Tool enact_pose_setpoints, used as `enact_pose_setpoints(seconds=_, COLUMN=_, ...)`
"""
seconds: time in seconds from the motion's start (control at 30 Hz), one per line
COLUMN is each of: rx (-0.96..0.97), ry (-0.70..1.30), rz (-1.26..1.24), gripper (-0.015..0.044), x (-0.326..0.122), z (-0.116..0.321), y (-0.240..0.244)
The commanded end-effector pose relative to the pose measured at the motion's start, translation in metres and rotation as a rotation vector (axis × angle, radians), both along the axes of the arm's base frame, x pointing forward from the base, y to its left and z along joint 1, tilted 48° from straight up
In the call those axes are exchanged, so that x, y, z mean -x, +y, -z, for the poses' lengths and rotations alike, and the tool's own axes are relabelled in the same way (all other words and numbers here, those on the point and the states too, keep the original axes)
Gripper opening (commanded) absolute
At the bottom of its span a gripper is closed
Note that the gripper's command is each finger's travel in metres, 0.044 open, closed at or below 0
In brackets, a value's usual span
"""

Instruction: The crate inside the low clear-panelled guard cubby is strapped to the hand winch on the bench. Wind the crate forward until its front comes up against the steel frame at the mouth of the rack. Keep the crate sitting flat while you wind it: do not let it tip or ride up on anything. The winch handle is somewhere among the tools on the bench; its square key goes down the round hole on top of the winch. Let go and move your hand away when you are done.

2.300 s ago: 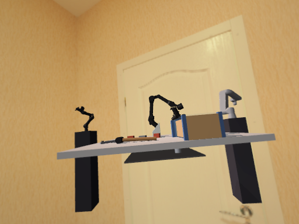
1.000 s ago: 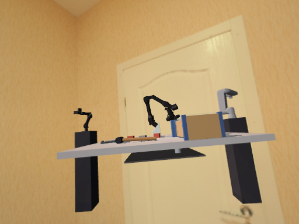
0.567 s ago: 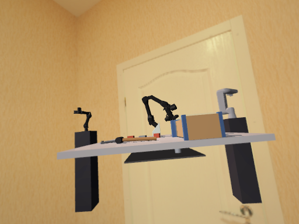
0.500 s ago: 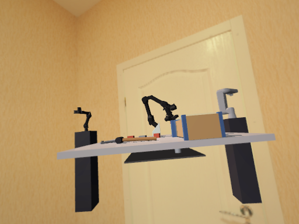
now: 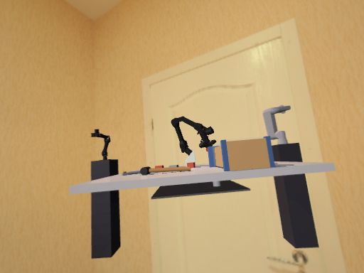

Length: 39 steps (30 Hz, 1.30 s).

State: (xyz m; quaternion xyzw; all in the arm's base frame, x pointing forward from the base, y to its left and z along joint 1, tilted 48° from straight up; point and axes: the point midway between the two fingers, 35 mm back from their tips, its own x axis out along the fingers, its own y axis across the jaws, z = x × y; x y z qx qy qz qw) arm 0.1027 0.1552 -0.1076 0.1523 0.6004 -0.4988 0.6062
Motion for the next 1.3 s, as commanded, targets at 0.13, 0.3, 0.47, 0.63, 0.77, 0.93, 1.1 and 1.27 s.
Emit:
enact_pose_setpoints(seconds=0.13, rx=0.016, ry=-0.026, rz=-0.004, gripper=0.0000, x=-0.016, z=-0.007, y=-0.007)
enact_pose_setpoints(seconds=0.3, rx=0.016, ry=-0.026, rz=-0.004, gripper=0.0000, x=-0.022, z=-0.009, y=-0.009)
enact_pose_setpoints(seconds=0.47, rx=0.017, ry=-0.026, rz=-0.004, gripper=0.0000, x=-0.029, z=-0.011, y=-0.011)
enact_pose_setpoints(seconds=0.63, rx=0.017, ry=-0.027, rz=-0.004, gripper=0.0000, x=-0.035, z=-0.013, y=-0.012)
enact_pose_setpoints(seconds=0.77, rx=0.017, ry=-0.027, rz=-0.004, gripper=0.0000, x=-0.040, z=-0.014, y=-0.012)
enact_pose_setpoints(seconds=0.93, rx=0.017, ry=-0.027, rz=-0.004, gripper=0.0000, x=-0.048, z=-0.015, y=-0.013)
enact_pose_setpoints(seconds=1.1, rx=0.017, ry=-0.028, rz=-0.004, gripper=0.0000, x=-0.054, z=-0.016, y=-0.013)
enact_pose_setpoints(seconds=1.27, rx=0.017, ry=-0.028, rz=-0.004, gripper=0.0000, x=-0.061, z=-0.016, y=-0.013)
